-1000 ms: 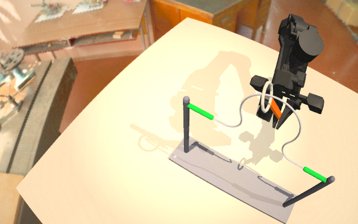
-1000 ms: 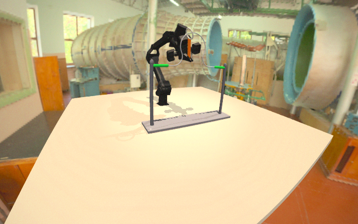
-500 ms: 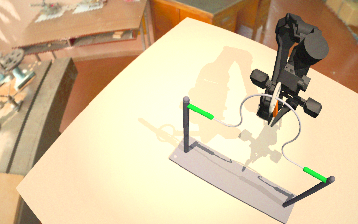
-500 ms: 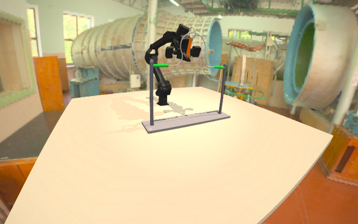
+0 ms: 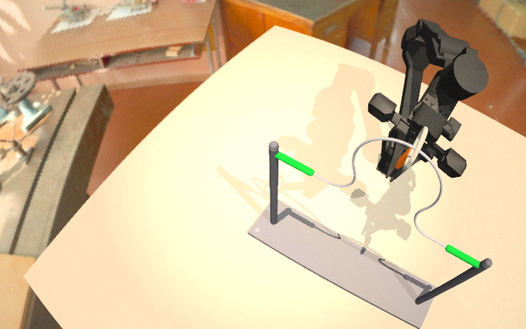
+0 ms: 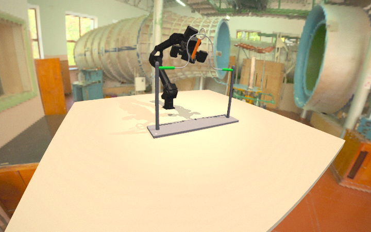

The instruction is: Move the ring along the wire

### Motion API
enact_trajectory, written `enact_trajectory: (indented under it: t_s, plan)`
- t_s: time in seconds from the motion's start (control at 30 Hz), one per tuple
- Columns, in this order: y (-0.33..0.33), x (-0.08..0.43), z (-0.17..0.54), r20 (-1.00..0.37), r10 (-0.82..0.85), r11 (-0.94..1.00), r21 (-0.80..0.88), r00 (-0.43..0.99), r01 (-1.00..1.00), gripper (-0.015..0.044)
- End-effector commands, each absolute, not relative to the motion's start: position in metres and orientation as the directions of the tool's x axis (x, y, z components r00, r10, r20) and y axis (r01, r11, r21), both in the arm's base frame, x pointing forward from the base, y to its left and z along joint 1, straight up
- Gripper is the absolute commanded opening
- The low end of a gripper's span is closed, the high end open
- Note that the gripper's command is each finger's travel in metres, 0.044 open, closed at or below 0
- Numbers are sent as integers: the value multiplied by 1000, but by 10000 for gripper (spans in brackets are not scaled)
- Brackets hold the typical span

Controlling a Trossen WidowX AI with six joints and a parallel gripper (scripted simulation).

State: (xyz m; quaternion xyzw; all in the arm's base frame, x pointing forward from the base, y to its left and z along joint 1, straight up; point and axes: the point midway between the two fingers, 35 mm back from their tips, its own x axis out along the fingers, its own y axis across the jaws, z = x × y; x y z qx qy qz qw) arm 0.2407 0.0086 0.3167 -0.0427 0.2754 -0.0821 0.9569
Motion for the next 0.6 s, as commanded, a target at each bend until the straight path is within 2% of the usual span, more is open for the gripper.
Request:
enact_trajectory:
  t_s: [0.0,0.57]
  plan:
    - [6,241,315,-510,-215,972,-192,833,133,-150]
    - [-6,240,318,-440,-339,892,-432,831,135,-150]
